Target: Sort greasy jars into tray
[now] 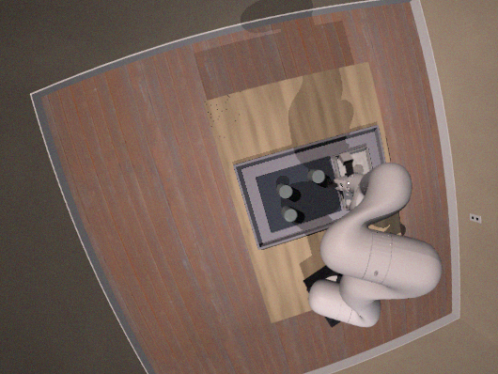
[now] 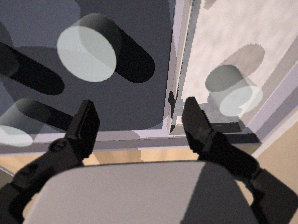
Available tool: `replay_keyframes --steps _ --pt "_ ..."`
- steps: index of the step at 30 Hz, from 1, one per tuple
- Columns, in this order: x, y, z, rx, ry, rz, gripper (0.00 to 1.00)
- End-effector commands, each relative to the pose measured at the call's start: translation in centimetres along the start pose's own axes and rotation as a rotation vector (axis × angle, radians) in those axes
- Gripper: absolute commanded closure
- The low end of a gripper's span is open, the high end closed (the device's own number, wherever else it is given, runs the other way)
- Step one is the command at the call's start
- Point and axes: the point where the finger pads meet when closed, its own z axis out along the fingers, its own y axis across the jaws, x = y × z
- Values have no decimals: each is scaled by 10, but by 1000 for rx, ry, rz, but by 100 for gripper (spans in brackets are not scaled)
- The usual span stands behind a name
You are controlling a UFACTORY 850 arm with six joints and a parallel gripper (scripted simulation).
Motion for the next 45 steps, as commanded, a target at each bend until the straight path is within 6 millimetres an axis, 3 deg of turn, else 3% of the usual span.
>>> replay_keyframes --steps 1,5,7,16,25,45 --pt "12 -30 -1 -4 0 0 0" --pt "23 -62 0 -4 0 0 0" --pt "23 -62 0 -4 0 0 0" --pt "23 -61 55 -4 0 0 0" --pt "23 -61 55 -4 0 0 0" --pt "23 -61 89 -4 0 0 0"
